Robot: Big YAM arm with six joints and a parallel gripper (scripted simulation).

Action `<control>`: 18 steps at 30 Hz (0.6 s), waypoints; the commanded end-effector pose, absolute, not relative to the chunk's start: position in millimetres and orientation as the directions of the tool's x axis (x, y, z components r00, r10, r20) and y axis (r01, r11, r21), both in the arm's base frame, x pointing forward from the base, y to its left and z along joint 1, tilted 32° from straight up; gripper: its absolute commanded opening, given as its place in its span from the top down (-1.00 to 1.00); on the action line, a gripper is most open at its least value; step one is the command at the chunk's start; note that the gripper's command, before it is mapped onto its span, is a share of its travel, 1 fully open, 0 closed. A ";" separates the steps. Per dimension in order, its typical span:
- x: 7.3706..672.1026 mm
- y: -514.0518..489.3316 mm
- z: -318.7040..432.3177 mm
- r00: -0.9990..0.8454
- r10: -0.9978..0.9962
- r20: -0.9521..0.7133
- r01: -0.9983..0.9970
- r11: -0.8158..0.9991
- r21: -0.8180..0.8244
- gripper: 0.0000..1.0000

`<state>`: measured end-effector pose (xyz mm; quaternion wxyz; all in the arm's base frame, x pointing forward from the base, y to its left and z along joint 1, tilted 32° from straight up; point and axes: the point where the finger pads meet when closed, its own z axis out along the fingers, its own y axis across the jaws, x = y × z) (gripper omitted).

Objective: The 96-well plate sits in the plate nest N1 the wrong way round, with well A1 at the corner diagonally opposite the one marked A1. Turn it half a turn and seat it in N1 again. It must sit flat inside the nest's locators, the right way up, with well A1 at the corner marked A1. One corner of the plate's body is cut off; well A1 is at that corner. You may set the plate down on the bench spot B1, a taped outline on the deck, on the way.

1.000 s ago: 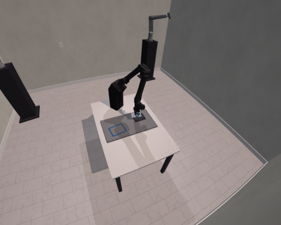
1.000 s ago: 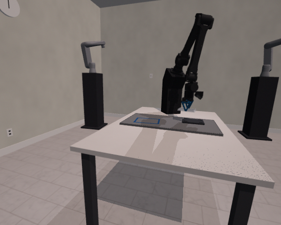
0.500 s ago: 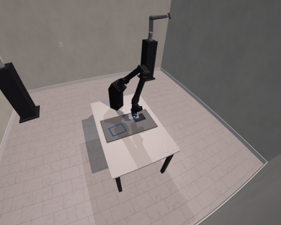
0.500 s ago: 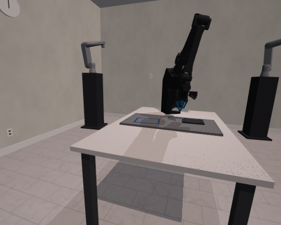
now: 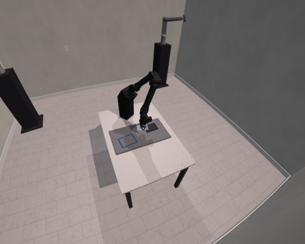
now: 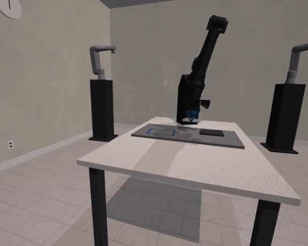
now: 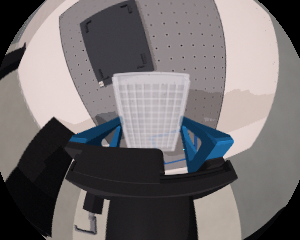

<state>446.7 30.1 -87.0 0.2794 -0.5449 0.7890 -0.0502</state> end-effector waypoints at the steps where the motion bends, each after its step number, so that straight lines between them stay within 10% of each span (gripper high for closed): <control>1: 443.2 13.3 -97.3 -0.254 -0.894 -0.370 -0.842 0.392 -0.370 1.00; 18: 451.0 -35.6 -106.9 -0.255 -0.893 -0.372 -0.841 0.394 -0.370 1.00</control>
